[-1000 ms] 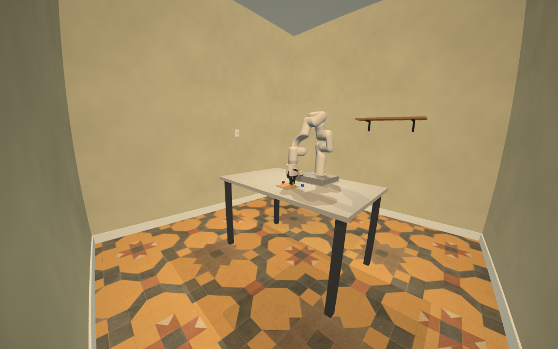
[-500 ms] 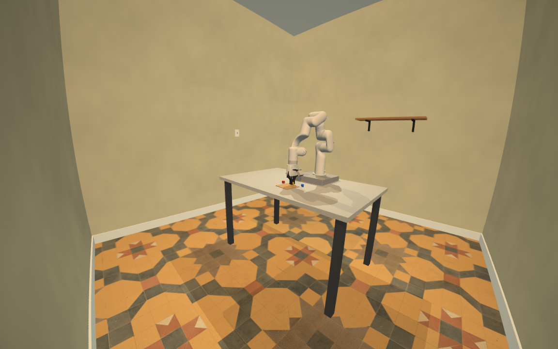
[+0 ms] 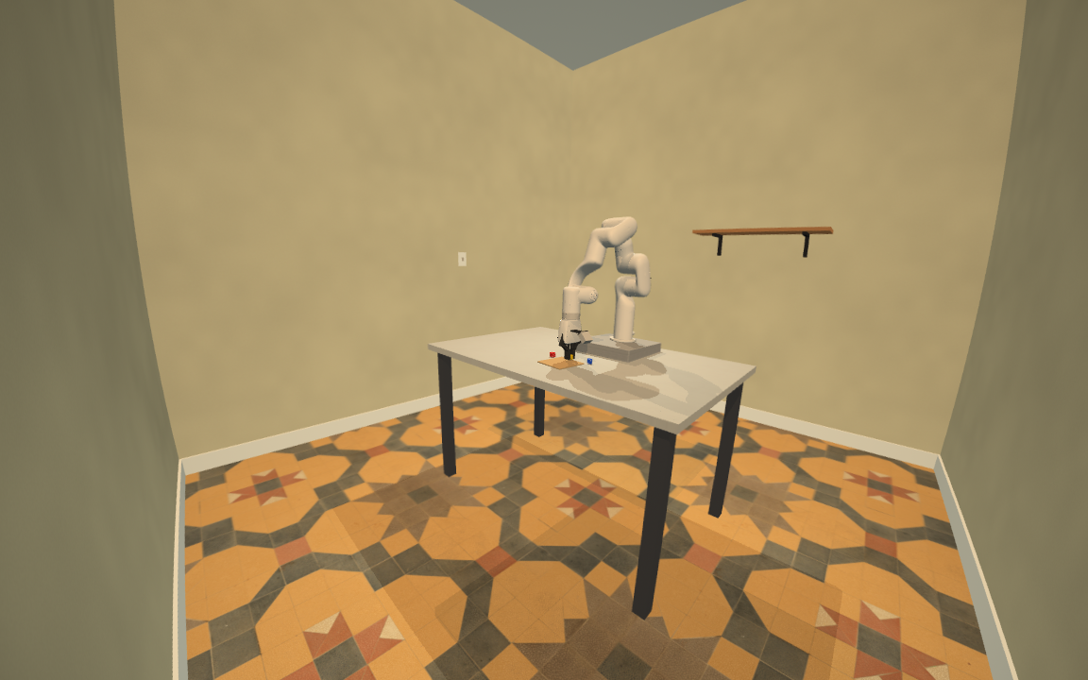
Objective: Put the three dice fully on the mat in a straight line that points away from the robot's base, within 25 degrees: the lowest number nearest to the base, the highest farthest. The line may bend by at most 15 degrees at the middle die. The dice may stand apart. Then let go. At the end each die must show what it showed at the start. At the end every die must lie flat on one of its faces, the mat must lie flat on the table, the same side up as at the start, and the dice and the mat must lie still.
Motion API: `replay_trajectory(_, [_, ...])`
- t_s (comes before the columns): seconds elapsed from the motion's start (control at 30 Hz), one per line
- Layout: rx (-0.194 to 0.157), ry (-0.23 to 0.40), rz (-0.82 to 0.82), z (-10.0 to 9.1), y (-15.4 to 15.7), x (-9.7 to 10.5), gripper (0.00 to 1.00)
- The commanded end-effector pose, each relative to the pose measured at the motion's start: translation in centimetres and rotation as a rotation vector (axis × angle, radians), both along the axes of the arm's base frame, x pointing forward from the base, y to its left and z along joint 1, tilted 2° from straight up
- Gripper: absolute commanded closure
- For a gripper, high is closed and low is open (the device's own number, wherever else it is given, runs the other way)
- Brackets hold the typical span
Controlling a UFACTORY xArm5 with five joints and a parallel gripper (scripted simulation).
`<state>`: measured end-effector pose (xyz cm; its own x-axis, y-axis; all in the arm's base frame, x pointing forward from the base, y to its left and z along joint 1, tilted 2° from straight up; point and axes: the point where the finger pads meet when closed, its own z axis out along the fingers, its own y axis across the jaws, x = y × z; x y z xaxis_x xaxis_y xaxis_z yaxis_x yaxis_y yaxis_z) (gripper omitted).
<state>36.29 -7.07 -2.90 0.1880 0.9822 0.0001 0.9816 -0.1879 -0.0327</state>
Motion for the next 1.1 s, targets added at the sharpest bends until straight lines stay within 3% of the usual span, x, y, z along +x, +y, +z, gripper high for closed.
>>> replay_trajectory(0.0, [-0.001, -0.003, 0.000, 0.08, -0.02, 0.12, 0.85])
replay_trajectory(1.07, [-0.001, -0.003, 0.000, -0.31, -0.04, 0.10, 0.85])
